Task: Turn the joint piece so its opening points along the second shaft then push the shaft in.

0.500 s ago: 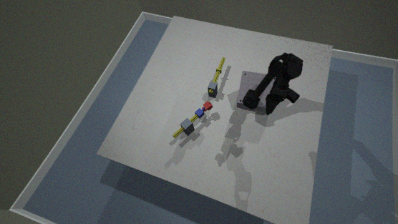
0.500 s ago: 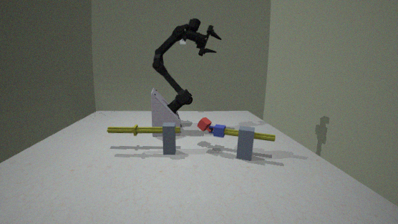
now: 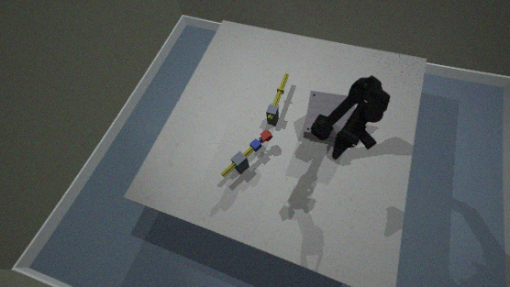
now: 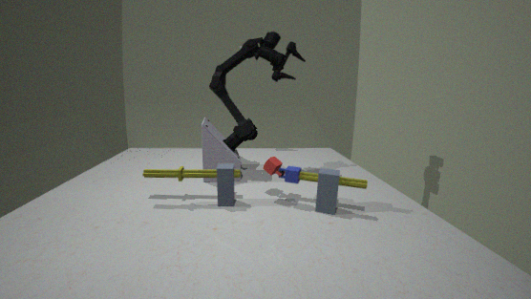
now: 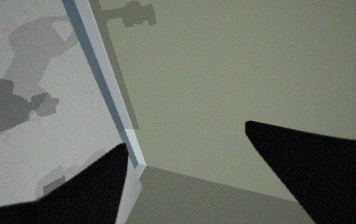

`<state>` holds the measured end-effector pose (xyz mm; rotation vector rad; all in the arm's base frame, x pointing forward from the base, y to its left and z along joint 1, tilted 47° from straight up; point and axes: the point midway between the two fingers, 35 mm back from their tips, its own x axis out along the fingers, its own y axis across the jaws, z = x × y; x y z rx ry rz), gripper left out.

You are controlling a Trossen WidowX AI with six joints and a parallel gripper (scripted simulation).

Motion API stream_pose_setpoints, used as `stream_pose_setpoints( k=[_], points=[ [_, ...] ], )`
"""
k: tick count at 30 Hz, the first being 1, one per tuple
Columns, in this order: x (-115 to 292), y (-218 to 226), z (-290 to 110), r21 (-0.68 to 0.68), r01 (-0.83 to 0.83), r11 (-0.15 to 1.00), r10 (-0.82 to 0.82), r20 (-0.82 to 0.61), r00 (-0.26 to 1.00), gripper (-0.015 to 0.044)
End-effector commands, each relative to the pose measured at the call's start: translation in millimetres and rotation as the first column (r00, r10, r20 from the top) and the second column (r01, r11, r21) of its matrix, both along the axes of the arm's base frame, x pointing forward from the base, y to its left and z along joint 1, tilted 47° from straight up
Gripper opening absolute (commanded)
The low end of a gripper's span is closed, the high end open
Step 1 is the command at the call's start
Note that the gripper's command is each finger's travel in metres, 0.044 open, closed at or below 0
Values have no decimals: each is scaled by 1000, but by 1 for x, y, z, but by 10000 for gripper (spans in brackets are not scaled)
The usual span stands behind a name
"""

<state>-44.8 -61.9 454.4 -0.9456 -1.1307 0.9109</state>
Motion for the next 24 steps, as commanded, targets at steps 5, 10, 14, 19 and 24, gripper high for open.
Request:
stream_pose_setpoints(
  k=[5,10,14,19,24],
  points=[
    [16,52,-6,-139,94,986,-112,-134,985,440],
    [30,81,-11,-206,143,968,-187,-215,959,440],
    [42,103,-19,-278,171,945,-247,-266,932,440],
    [60,126,-33,-370,193,909,-322,-327,888,440],
    [80,146,-48,-454,203,868,-398,-389,831,440]
  ],
)
